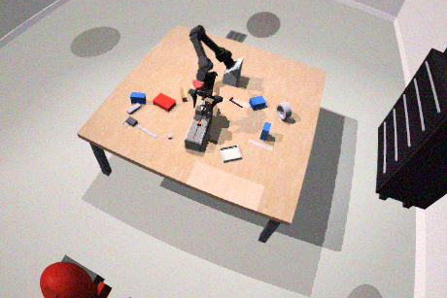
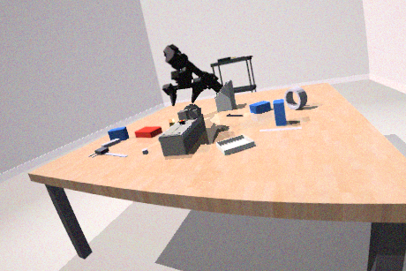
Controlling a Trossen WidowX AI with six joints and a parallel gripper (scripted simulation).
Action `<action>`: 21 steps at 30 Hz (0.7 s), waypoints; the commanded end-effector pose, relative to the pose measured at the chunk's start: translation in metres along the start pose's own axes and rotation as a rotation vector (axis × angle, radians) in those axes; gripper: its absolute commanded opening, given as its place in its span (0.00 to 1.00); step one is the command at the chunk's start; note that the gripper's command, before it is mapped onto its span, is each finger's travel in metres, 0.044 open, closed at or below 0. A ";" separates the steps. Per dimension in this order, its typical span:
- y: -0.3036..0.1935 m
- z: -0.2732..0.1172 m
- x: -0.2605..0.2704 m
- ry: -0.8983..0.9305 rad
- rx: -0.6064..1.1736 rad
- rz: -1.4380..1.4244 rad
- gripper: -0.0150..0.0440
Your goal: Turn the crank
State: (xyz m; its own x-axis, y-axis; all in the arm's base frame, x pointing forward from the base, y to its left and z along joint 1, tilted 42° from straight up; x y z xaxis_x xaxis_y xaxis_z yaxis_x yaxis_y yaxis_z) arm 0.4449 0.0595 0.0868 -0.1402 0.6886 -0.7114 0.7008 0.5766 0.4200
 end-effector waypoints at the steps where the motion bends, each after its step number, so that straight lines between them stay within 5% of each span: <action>1: 0.026 -0.027 -0.002 -0.002 -0.025 0.011 1.00; 21: 0.033 -0.037 -0.003 -0.002 -0.025 0.011 1.00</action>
State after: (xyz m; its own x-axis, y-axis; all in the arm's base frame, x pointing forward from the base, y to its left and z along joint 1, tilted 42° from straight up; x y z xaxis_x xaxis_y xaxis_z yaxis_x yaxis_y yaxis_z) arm 0.4428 0.0920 0.1231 -0.1370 0.6925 -0.7083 0.6841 0.5833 0.4379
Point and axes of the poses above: the point midway between the two fingers, 35 mm back from their tips, its own z axis out along the fingers, its own x axis across the jaws, y = z × x, the point moved 2 cm from there along -z, back along the fingers, and after that the axes turned 7 degrees about -z, right-handed, at the moved point
